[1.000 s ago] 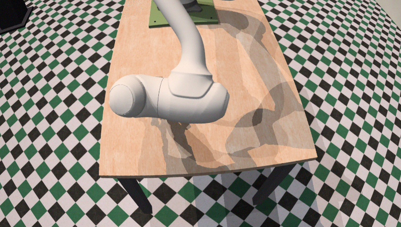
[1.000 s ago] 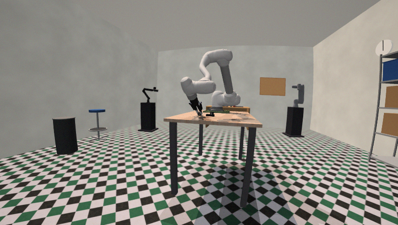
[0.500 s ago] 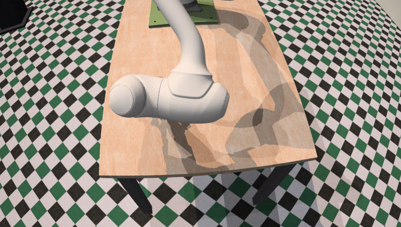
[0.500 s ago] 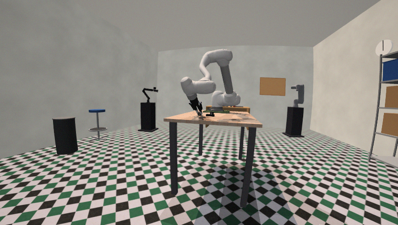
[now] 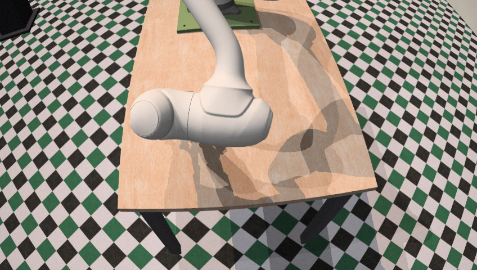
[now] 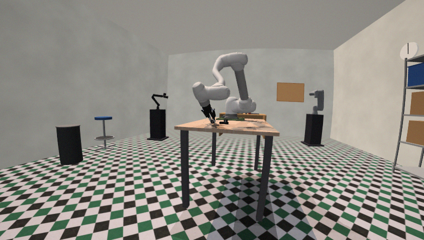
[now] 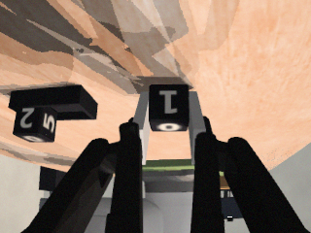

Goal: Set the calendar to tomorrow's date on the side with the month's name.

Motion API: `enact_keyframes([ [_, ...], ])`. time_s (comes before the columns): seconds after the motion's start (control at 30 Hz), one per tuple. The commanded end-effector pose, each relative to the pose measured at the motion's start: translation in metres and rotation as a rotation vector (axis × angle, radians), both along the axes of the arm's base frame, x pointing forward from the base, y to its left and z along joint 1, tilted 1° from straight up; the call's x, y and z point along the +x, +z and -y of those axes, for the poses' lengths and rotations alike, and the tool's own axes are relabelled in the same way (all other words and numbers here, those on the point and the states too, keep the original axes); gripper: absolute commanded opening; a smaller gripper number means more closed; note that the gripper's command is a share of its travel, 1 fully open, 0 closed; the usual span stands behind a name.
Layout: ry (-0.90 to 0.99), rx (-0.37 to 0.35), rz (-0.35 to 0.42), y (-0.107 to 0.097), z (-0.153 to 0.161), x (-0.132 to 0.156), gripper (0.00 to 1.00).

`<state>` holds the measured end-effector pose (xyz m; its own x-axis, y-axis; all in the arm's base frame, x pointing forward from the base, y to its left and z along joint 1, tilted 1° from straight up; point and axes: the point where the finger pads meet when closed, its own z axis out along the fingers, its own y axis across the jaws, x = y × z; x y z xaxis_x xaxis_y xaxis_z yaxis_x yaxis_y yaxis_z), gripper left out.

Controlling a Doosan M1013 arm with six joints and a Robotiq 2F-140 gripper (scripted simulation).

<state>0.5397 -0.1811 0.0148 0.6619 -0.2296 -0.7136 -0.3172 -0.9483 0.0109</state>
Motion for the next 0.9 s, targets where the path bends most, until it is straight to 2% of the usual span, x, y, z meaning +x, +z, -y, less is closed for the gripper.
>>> enact_keyframes([
  [0.0,0.0,0.0,0.0,0.0002,0.0,0.0,0.17],
  [0.63,0.0,0.0,0.0,0.0002,0.0,0.0,0.17],
  [0.77,0.0,0.0,0.0,0.0002,0.0,0.0,0.22],
  [0.87,0.0,0.0,0.0,0.0002,0.0,0.0,0.22],
])
